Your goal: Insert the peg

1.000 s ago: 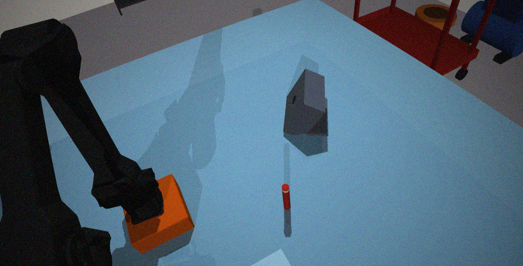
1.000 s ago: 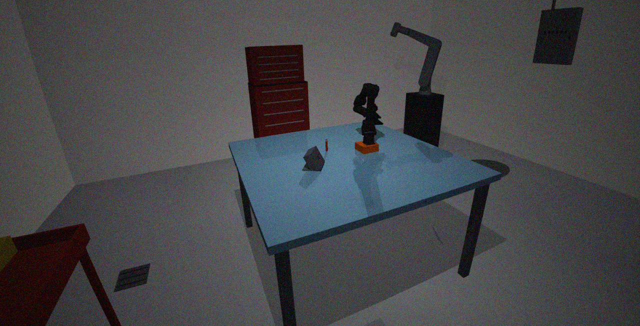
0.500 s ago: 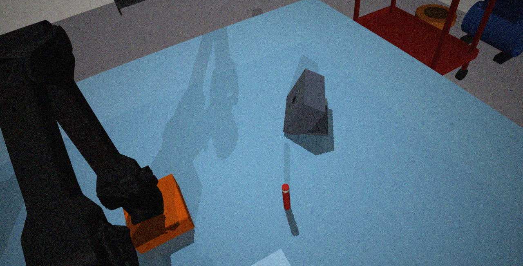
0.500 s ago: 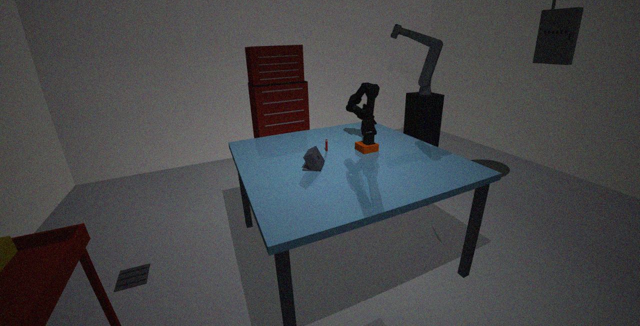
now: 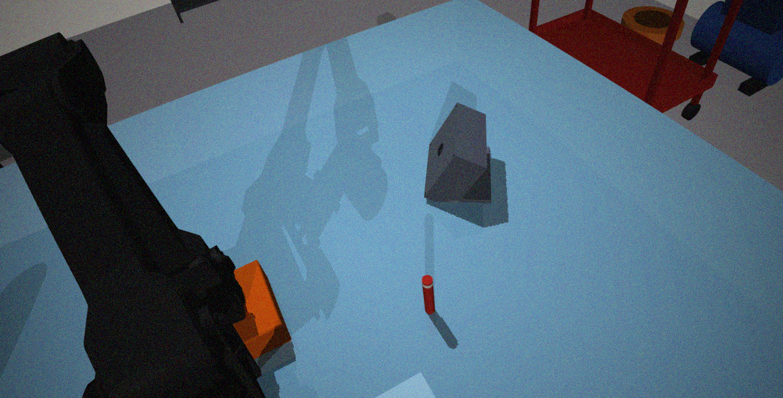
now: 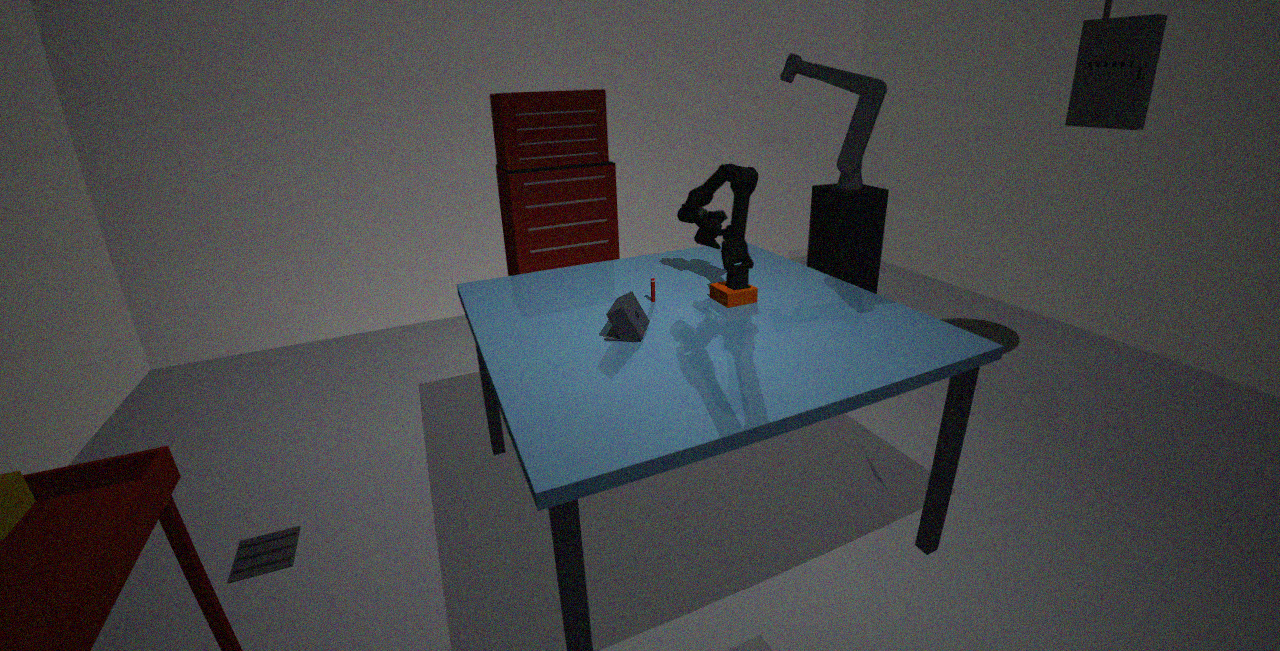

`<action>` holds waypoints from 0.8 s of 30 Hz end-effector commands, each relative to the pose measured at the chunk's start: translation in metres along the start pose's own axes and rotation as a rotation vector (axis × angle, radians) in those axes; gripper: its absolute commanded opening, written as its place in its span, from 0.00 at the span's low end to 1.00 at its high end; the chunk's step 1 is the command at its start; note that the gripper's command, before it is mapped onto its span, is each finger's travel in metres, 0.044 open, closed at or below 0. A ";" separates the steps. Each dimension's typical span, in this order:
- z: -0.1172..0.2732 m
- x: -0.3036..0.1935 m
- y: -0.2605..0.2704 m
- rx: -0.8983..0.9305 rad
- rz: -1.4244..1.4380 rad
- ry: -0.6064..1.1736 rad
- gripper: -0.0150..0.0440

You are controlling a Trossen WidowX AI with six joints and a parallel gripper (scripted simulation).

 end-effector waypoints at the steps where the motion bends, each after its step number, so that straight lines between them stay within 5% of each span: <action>1: 0.011 -0.011 0.011 0.054 0.119 0.034 1.00; 24: 0.071 -0.071 0.049 0.330 0.860 0.098 1.00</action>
Point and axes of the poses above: the point midway between the two fingers, 35 mm back from their tips, its own z axis back along the fingers, its own y axis across the jaws, x = y × z, the point moved 2 cm from there along z, back along the fingers, and after that the axes turned 1 degree about z, right-handed, at the moved point
